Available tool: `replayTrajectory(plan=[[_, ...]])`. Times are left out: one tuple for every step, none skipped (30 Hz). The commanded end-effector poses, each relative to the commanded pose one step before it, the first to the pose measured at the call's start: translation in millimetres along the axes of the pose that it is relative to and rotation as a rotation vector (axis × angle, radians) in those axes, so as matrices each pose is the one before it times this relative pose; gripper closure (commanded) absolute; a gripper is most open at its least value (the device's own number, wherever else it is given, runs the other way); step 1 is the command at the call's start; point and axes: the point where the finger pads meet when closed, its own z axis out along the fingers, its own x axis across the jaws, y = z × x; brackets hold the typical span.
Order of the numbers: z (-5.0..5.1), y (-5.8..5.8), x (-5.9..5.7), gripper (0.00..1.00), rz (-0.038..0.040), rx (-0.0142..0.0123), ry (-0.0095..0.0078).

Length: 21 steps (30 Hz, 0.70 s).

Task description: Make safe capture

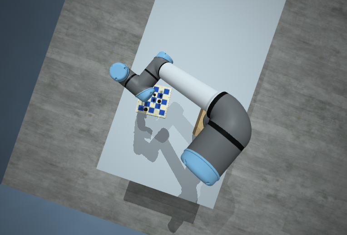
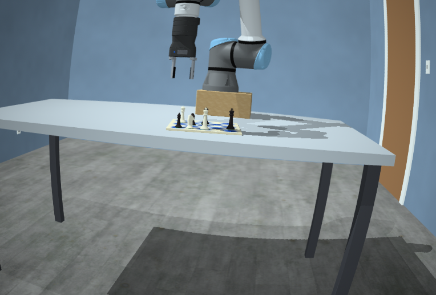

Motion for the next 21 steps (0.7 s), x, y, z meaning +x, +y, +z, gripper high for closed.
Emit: replayTrajectory(plan=[[-0.59, 0.4, -0.11, 0.0, 0.00127, -0.00197, -0.00071], [0.06, -0.03, 0.01, 0.0, 0.00207, 0.0, 0.0], [0.09, -0.05, 0.02, 0.0, 0.0033, 0.0, 0.0], [0.13, -0.07, 0.03, 0.0, 0.00476, 0.0, 0.0], [0.18, -0.09, 0.04, 0.0, 0.00641, 0.0, 0.0], [0.23, -0.11, 0.06, 0.0, 0.00823, 0.0, 0.0], [0.29, -0.14, 0.07, 0.0, 0.01019, 0.0, 0.0], [0.34, -0.17, 0.08, 0.0, 0.01227, 0.0, 0.0], [0.4, -0.19, 0.09, 0.0, 0.01443, 0.0, 0.0], [0.46, -0.22, 0.11, 0.0, 0.01665, 0.0, 0.0], [0.53, -0.24, 0.12, 0.0, 0.01892, 0.0, 0.0], [0.59, -0.26, 0.13, 0.0, 0.0212, 0.0, 0.0], [0.65, -0.28, 0.13, 0.0, 0.02348, -0.00001, 0.00001], [0.71, -0.3, 0.14, 0.0, 0.02573, -0.00001, 0.00001], [0.0, 0.0, 0.0, 0.0, 0.0, 0.0, 0.0], [0.0, 0.0, 0.0, 0.0, 0.0, 0.0, 0.0], [0.78, -0.31, 0.15, 0.0, 0.02794, -0.00001, 0.00001], [0.83, -0.32, 0.15, 0.0, 0.03009, -0.00001, 0.00001], [0.89, -0.33, 0.15, 0.0, 0.03217, -0.00001, 0.00001], [0.94, -0.33, 0.15, 0.0, 0.03415, -0.00001, 0.00001], [0.99, -0.32, 0.15, 0.0, 0.03603, -0.00001, 0.00001]])
